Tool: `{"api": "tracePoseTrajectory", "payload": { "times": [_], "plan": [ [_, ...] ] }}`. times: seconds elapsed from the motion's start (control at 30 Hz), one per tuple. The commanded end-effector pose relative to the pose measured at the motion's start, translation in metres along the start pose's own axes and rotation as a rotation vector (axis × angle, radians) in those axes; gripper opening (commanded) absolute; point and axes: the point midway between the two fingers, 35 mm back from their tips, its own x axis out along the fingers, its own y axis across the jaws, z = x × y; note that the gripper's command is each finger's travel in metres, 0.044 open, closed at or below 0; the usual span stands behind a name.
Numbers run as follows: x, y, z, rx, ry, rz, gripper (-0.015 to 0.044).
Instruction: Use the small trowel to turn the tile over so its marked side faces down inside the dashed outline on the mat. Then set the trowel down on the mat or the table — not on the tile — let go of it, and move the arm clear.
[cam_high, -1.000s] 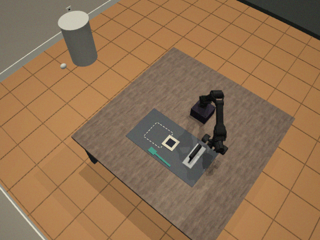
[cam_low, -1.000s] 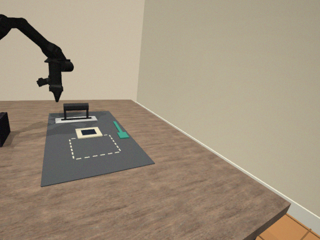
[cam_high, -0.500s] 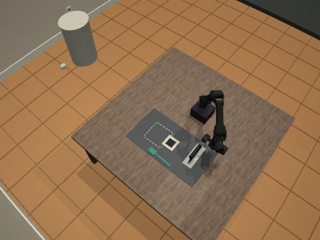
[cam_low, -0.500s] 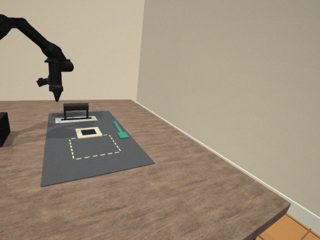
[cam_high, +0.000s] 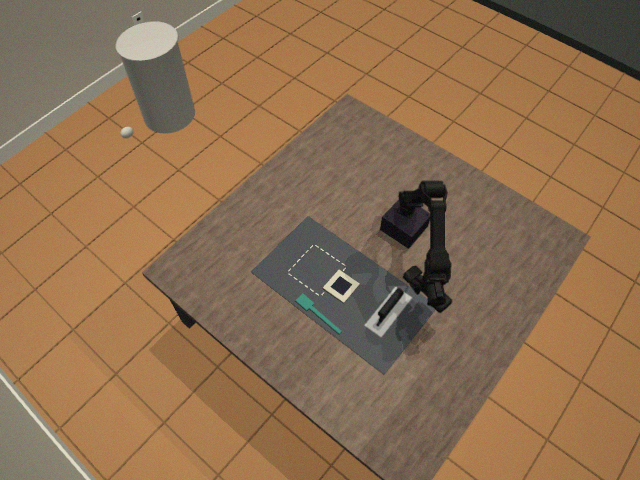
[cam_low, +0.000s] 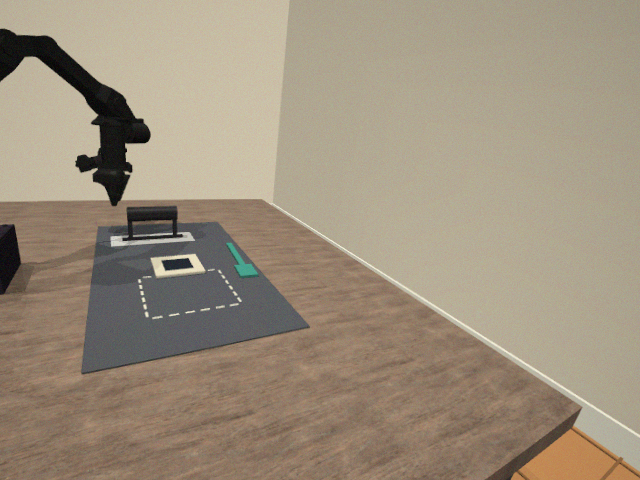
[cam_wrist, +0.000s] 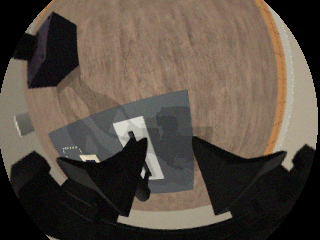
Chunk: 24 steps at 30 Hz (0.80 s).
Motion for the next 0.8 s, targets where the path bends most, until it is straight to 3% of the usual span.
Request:
{"api": "tracePoseTrajectory", "payload": {
  "times": [0.0,0.77],
  "plan": [
    [-0.002,0.002,-0.005,0.13,0.002,-0.001,0.027],
    [-0.01,0.017,-0.034,0.926,0.004,-0.002,0.027]
  ]
}}
